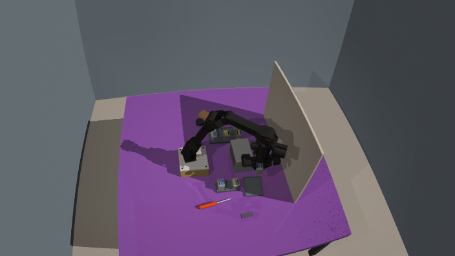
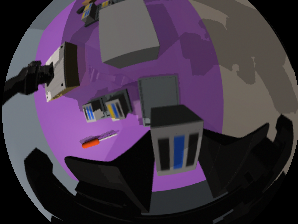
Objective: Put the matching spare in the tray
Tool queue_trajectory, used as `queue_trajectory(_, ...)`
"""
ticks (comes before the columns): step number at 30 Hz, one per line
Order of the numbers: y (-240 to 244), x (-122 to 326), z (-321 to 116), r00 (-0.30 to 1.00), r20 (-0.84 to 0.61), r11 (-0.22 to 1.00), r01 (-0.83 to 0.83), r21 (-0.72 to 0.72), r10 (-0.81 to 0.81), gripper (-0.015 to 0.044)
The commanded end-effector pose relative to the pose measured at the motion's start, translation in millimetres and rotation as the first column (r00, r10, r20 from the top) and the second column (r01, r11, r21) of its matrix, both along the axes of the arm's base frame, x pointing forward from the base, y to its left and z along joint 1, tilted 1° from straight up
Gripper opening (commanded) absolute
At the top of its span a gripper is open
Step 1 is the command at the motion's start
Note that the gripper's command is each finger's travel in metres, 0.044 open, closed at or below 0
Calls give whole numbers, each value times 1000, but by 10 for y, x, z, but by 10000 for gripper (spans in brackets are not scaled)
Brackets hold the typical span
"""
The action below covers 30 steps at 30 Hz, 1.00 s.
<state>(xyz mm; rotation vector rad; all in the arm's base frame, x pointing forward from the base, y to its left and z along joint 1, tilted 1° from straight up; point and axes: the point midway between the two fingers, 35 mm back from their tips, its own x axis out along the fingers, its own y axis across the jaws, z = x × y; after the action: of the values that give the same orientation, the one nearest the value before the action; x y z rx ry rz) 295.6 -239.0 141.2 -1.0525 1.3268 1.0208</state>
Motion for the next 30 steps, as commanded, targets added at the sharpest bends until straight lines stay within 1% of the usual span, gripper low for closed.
queue_trajectory(1,-22,10,-19,1000,3,1000,-8,-5,8,0)
queue_trajectory(30,-60,49,-280,1000,4,1000,-8,-5,8,0)
